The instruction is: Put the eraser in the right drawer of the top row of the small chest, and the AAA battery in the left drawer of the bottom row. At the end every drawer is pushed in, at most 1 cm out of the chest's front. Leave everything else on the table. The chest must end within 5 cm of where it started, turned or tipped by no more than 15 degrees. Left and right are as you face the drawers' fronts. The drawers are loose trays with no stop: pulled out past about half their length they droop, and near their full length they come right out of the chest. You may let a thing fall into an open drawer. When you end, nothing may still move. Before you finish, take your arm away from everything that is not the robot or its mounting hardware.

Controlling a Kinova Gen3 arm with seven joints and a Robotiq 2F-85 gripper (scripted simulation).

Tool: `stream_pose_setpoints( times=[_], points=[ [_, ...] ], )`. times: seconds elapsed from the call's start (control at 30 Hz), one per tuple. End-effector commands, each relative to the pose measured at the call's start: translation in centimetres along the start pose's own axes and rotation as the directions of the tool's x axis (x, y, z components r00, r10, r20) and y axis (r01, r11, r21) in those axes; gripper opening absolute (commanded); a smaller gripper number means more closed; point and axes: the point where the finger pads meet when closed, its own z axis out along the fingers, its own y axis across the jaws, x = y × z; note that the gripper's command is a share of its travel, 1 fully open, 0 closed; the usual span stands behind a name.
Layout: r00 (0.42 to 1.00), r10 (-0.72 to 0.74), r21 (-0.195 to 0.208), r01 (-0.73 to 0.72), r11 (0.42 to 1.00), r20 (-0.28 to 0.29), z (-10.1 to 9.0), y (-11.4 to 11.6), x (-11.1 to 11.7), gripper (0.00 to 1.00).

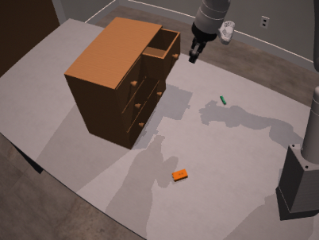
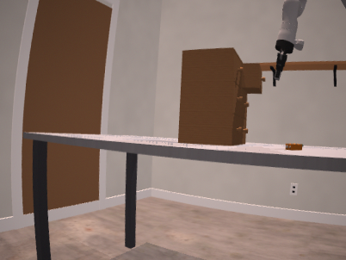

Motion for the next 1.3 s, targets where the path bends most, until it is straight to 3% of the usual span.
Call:
stream_pose_setpoints(
  times=[0.0, 1.27],
  points=[
    [1.0, 0.003, 0.001, -0.003, 1.0, 0.001, 0.1, 0.0, -0.3, 0.0],
    [1.0, 0.005, 0.001, -0.005, 1.0, 0.0, 1.3, -0.1, -4.7, 0.0]
  ],
)
